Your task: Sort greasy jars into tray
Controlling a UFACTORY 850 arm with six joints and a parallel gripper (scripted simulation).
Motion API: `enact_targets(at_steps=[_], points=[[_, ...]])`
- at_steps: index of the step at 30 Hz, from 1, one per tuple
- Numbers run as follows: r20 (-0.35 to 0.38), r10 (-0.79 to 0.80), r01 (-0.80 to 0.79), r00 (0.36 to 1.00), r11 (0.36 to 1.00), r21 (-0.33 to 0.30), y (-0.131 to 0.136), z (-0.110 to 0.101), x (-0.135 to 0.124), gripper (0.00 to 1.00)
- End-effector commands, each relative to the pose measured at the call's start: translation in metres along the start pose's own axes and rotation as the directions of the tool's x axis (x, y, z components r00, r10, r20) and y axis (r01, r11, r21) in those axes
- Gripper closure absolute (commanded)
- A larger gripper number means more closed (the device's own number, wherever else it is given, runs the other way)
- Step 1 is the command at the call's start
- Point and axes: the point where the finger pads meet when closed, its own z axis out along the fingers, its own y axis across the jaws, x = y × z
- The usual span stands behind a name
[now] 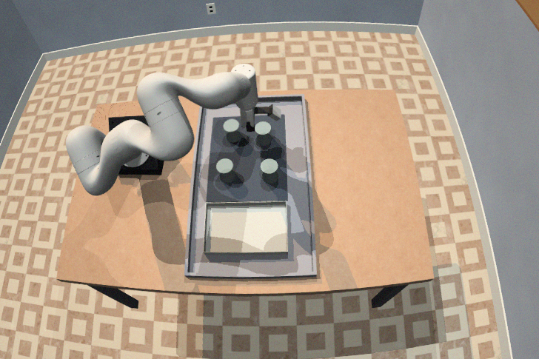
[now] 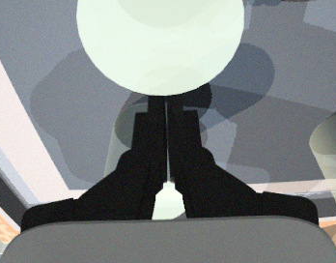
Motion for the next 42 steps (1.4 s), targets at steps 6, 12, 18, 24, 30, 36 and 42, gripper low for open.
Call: enact_targets(at_steps=[6,12,18,24,30,36,42], points=[[-0.001,0.001,-0.001,1.0,1.0,0.001,0.0,0.0,-0.003,1.0],[-0.001,0.001,-0.001,1.0,1.0,0.001,0.0,0.005,-0.016,1.0],[-0.001,0.001,-0.001,1.0,1.0,0.001,0.0,0.007,-0.021,1.0],[-0.001,0.001,-0.001,1.0,1.0,0.001,0.0,0.007,-0.021,1.0],[-0.001,0.001,-0.001,1.0,1.0,0.001,0.0,0.007,-0.021,1.0],[-0.001,0.001,-0.001,1.0,1.0,0.001,0.0,0.007,-0.021,1.0],[-0.001,0.001,-0.001,1.0,1.0,0.001,0.0,0.007,-0.021,1.0]])
